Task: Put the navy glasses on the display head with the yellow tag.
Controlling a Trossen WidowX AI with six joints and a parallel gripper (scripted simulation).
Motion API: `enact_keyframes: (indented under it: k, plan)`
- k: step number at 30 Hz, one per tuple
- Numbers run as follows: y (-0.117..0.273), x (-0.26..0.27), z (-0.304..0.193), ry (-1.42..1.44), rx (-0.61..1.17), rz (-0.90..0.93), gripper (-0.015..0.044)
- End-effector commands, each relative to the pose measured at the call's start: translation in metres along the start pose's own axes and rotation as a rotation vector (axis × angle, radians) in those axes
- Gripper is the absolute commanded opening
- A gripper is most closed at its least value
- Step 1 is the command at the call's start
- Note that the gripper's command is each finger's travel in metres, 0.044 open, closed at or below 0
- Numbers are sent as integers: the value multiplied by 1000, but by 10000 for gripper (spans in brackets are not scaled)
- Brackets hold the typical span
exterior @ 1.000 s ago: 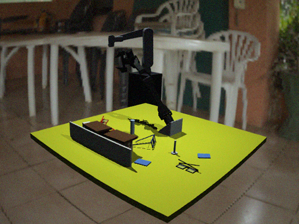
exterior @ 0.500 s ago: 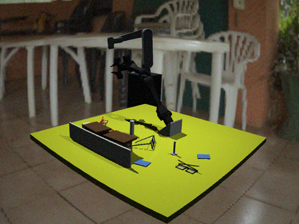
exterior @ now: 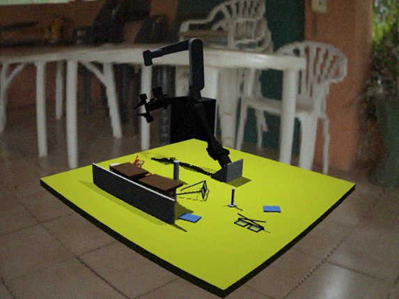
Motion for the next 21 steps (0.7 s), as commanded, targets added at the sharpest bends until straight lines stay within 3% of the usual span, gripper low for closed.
enact_keyframes:
  k: [1, 12, 21]
  plan:
    - [-26, -19, -32, 17, 89, -52, 200]
    - [-62, -41, -132, 125, 341, -126, 200]
    - [-65, -45, -234, 290, 595, -150, 200]
Point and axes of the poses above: the point midway between the two fingers, 35 mm back from their tips, its own y axis back along the fingers, its own x axis across the jaws, z = x × y, the point moved 10 cm from there along y, back along the fingers, and after that the axes turned 12 degrees about y, right-handed, at the moved point
